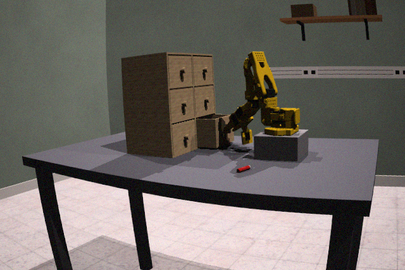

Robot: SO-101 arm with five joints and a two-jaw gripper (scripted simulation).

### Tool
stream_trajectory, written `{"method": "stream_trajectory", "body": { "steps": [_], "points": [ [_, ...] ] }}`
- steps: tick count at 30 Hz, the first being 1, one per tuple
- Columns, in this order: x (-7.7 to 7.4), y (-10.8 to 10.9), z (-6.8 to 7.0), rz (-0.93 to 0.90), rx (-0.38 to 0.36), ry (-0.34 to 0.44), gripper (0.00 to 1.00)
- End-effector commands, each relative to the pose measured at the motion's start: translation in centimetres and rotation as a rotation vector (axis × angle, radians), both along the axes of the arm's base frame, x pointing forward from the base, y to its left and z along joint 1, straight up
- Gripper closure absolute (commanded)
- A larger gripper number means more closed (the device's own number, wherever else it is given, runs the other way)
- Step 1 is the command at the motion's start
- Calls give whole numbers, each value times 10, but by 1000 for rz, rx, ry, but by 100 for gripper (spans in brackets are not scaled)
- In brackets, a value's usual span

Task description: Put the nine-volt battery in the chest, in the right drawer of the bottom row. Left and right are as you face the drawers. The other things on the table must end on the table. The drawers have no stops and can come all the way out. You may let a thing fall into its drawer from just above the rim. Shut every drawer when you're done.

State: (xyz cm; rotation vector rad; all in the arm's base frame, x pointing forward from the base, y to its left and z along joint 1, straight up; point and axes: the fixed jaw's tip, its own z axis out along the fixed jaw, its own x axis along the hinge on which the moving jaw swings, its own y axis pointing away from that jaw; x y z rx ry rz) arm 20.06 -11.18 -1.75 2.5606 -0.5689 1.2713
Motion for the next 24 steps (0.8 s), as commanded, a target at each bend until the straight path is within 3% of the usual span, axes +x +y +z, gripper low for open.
{"method": "stream_trajectory", "body": {
  "steps": [1, 24],
  "points": [
    [4, 2, 0, 10, 5, -11, 79],
    [4, 2, 0, 10, 5, -11, 90]
  ]
}}
